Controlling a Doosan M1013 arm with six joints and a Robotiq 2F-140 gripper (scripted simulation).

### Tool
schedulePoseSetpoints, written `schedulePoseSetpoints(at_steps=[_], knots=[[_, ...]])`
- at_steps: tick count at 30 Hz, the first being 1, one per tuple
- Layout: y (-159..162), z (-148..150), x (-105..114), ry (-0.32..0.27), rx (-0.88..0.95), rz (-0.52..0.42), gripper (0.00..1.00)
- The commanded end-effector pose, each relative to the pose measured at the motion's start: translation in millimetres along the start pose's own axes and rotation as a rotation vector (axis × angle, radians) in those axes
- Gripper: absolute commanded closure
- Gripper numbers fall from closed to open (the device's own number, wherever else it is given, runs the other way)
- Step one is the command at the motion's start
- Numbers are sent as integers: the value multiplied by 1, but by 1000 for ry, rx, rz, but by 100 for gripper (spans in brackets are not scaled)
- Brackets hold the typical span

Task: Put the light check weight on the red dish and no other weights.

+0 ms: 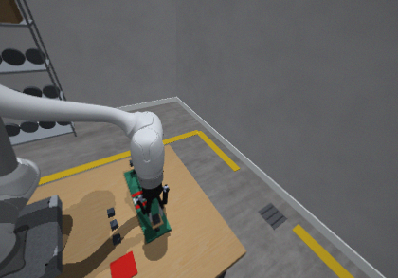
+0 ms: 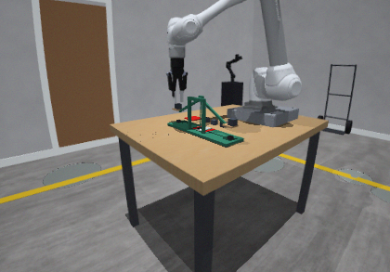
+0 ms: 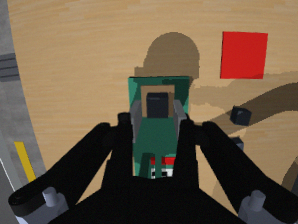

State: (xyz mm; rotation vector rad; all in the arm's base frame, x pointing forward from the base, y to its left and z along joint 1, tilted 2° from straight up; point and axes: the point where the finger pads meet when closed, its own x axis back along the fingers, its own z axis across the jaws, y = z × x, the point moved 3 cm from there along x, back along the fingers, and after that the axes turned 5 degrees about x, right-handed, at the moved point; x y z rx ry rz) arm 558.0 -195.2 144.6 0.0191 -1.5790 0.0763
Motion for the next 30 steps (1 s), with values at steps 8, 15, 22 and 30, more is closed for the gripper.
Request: schedulePoseSetpoints(at_steps=[8, 15, 22, 30], knots=[[0, 0, 0, 0, 0, 0, 65], [0, 0, -5, 0, 0, 0, 65], [0, 0, -16, 0, 0, 0, 65], [0, 0, -32, 0, 0, 0, 65]])
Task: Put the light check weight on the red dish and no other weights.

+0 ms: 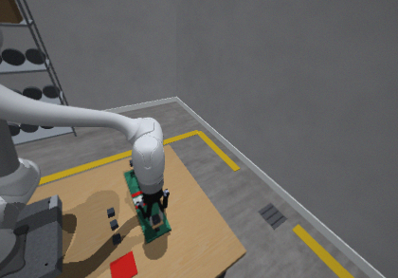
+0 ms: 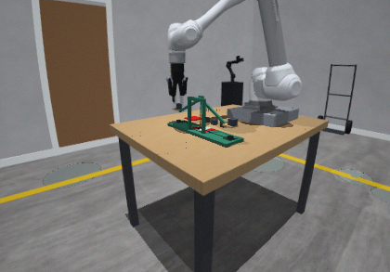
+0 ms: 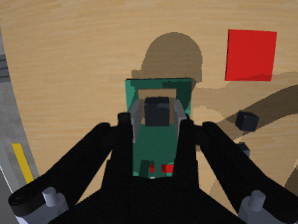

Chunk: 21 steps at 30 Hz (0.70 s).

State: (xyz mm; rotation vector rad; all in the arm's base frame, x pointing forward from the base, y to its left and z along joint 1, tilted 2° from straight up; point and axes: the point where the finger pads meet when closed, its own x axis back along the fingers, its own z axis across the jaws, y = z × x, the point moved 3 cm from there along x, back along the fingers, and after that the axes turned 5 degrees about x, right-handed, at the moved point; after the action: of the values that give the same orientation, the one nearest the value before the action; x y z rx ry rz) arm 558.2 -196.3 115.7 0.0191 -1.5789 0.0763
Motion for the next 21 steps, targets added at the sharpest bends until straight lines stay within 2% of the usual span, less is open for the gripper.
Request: schedulePoseSetpoints(at_steps=[1, 21], knots=[[0, 0, -4, 0, 0, 0, 65], [0, 0, -7, 0, 0, 0, 65]])
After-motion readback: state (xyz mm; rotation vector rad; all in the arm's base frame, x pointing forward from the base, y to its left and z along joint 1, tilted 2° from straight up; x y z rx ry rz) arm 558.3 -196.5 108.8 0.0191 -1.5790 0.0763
